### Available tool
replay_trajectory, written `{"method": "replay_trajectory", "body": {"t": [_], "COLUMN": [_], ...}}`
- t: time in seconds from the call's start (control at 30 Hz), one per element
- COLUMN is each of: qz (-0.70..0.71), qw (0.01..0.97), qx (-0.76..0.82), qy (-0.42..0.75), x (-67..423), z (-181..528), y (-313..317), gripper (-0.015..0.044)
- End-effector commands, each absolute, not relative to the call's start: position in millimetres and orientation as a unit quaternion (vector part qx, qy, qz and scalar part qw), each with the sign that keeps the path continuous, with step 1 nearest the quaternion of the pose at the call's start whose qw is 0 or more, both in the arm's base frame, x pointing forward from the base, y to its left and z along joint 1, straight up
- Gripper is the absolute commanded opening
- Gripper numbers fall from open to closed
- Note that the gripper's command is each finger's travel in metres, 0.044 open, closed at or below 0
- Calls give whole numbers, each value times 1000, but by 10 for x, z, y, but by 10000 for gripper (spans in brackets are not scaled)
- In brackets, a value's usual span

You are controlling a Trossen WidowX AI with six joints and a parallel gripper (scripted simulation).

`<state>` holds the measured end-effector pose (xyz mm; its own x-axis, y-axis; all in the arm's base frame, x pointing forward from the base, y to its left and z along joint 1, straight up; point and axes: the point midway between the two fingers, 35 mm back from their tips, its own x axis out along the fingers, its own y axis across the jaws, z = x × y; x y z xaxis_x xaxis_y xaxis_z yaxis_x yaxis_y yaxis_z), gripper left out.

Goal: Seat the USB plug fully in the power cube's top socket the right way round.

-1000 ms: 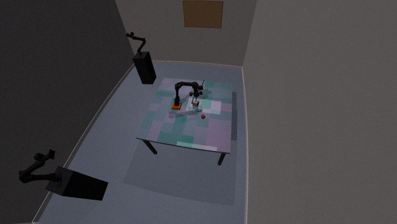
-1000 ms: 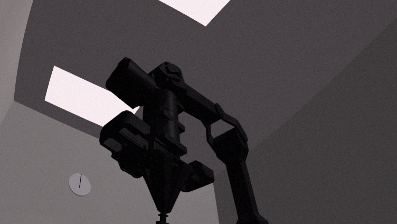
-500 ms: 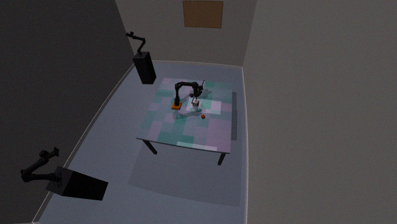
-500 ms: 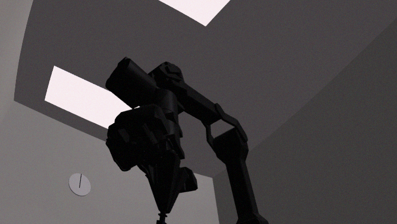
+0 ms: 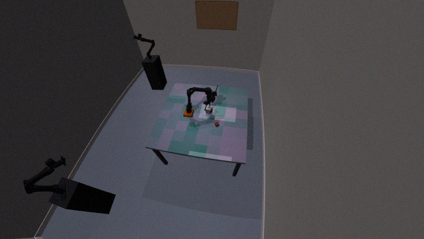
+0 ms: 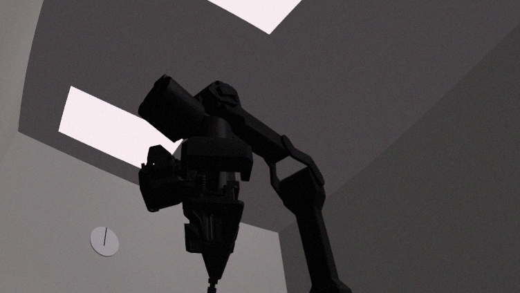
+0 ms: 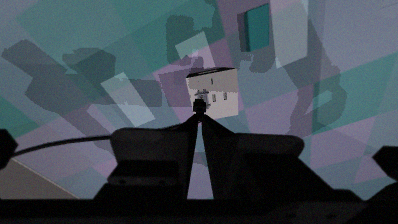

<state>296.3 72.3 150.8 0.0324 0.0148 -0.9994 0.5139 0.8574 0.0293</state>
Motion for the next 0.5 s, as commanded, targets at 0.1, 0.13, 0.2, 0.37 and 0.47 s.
{"method": "replay_trajectory", "body": {"t": [0.1,0.13,0.2,0.37,0.47], "qz": [-117,-108,-90,-44,-17], "qw": [707,708,711,716,718], "qx": [132,122,104,57,29], "qy": [685,687,689,694,695], "x": [2965,2965,2965,2965,2965], "z": [1506,1506,1506,1506,1506], "y": [724,724,724,724,724], "gripper": [0,0,0,0,0]}}
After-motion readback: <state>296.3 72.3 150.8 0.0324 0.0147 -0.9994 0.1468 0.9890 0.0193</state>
